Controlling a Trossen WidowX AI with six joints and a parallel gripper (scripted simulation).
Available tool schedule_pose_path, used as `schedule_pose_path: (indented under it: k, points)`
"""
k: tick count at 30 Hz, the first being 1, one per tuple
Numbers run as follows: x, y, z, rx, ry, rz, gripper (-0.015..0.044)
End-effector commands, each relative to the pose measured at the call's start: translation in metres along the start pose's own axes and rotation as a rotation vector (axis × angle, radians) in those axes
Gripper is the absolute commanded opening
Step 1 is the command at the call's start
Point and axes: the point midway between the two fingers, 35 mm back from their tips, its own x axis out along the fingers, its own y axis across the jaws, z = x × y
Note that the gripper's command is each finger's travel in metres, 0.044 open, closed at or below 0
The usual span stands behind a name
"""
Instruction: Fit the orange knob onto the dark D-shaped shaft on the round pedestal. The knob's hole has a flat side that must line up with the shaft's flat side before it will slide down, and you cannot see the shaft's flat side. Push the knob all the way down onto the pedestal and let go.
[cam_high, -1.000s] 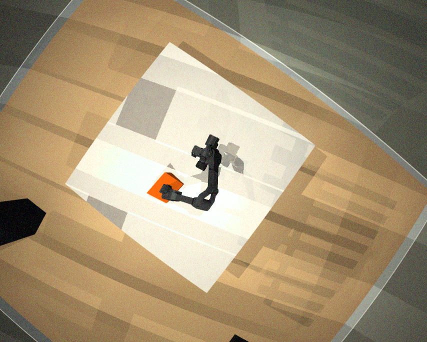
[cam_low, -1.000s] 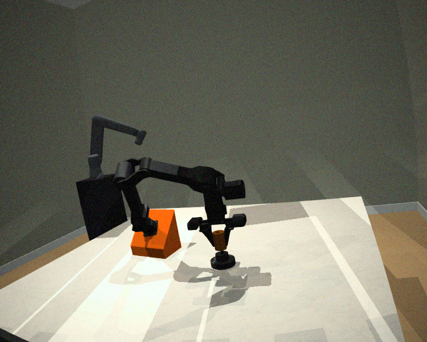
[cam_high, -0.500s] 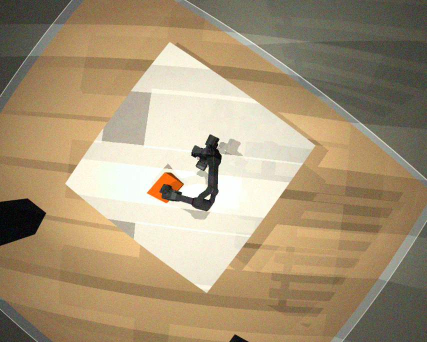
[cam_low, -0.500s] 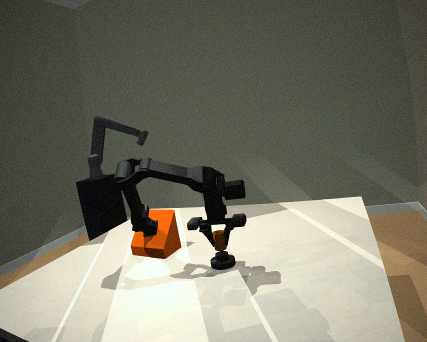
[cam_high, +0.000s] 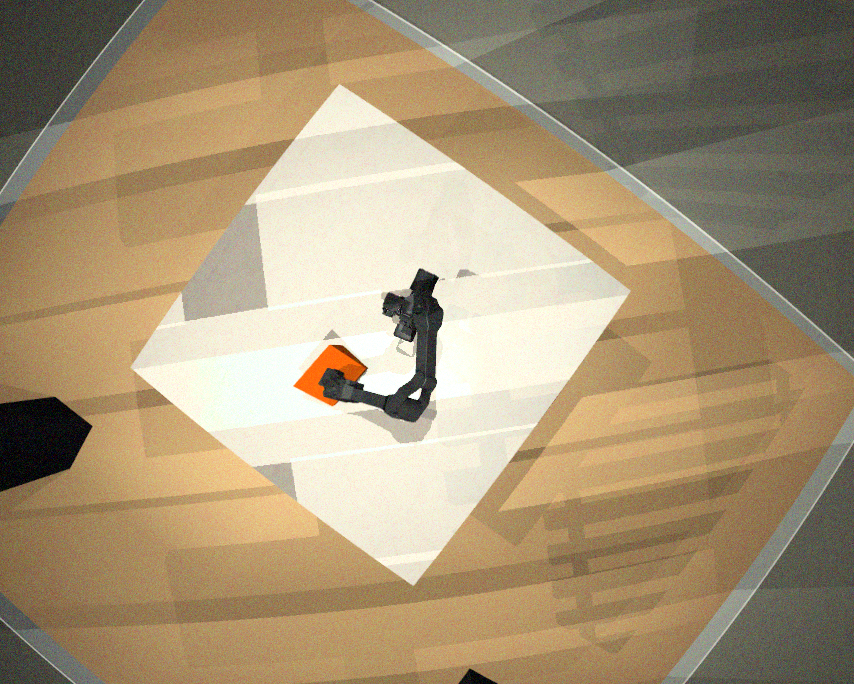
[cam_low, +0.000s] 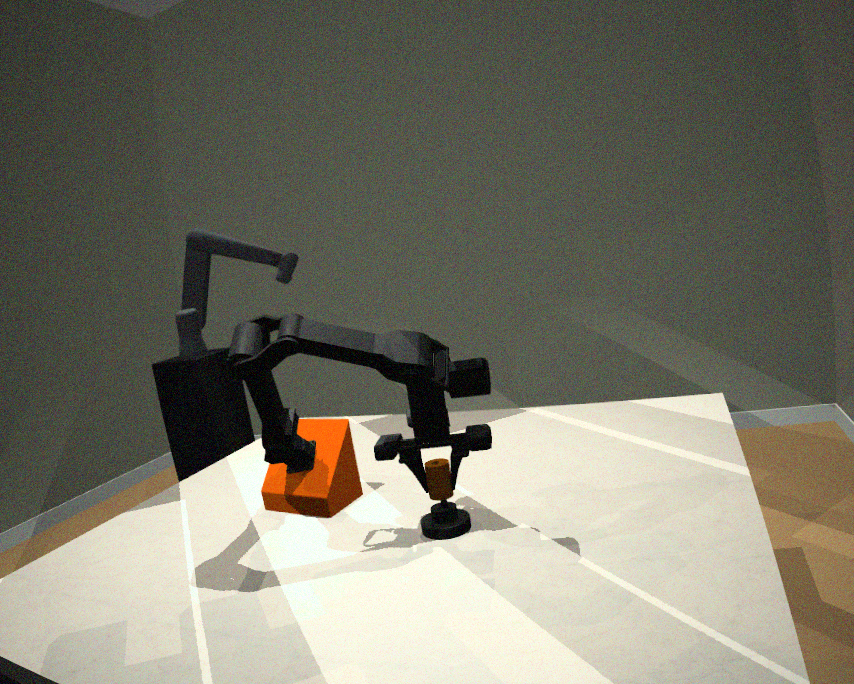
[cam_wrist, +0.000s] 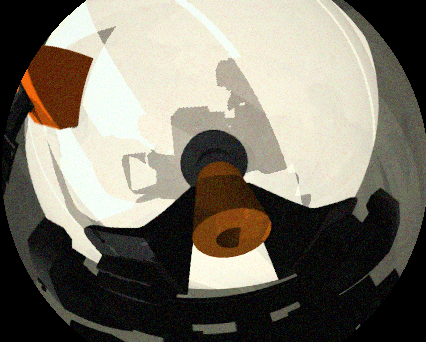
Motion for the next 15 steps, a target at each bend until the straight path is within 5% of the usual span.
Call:
schedule_pose_path:
  k: [1, 15]
  points:
    - [-0.0002, -0.0004, 0.0, -0.109, 0.003, -0.001, 0.0]
    - [0.003, -0.0003, 0.0, -0.108, 0.003, -0.001, 0.0]
